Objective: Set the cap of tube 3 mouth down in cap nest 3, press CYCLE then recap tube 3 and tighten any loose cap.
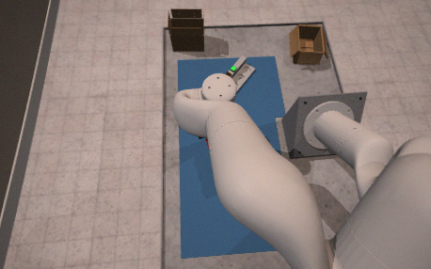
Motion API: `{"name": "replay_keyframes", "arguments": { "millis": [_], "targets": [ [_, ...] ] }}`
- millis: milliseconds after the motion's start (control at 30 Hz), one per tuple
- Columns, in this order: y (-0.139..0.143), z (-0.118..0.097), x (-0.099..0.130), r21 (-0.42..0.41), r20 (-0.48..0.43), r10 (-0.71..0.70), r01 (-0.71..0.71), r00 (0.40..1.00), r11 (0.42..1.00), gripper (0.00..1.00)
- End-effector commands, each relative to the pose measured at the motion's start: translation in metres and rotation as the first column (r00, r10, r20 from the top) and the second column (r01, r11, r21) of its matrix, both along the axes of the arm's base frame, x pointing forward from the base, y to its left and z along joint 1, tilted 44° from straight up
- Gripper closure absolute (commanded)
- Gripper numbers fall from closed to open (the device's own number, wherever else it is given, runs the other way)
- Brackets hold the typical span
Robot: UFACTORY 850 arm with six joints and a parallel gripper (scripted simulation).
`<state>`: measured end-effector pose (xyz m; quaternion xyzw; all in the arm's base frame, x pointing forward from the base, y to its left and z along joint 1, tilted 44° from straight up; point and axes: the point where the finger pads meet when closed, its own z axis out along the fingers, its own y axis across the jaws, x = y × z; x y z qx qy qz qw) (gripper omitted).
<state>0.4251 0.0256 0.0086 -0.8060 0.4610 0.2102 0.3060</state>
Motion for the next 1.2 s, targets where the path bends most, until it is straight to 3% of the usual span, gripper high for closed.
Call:
{"name": "replay_keyframes", "arguments": {
  "millis": [0,867,900,1167],
  "targets": [
    [0.0,-0.0003,0.001,0.0,0.002,-0.001,0.001,1.0,1.0,0.54],
    [0.0069,-0.0075,0.0003,0.0,0.002,-0.001,0.001,1.0,1.0,0.54],
    [0.0069,-0.0075,0.0003,0.0,0.002,-0.001,0.001,1.0,1.0,1.0],
    [0.0069,-0.0075,0.0003,0.0,0.002,-0.001,0.001,1.0,1.0,1.0]
  ]
}}
